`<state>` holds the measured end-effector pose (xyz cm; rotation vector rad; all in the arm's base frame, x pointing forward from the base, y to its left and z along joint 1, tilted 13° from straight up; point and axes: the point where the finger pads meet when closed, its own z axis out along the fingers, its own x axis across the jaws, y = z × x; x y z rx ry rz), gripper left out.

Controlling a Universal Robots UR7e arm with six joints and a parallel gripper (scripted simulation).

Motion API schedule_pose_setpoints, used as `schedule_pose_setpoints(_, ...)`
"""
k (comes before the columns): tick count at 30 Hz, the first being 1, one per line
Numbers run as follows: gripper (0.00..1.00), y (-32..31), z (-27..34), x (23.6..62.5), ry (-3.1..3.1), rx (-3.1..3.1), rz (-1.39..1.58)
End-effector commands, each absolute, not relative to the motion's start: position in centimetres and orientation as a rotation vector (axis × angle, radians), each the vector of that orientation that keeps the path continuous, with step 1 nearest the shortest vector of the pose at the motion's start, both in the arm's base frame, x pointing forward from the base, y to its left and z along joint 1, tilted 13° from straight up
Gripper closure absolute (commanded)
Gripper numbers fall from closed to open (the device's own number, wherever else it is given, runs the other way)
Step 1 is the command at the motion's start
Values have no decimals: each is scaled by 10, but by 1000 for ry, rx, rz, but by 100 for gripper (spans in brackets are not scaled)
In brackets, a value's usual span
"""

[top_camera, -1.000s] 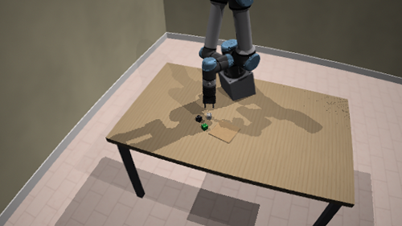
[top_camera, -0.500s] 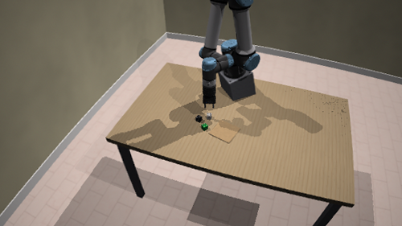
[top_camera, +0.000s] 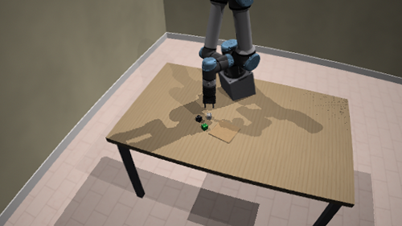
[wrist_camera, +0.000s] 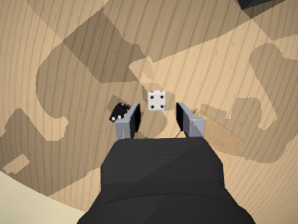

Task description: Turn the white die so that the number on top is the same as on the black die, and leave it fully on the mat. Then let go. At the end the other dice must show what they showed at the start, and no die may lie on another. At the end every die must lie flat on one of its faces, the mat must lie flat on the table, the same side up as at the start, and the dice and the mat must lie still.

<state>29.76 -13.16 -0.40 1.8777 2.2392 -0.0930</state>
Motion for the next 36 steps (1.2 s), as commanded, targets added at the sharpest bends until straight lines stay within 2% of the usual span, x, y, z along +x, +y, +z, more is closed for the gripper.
schedule_pose_setpoints(1,13,-132,-4,298,2238,1877,-93)
schedule_pose_setpoints(36,13,-138,-37,302,2239,1877,-93)
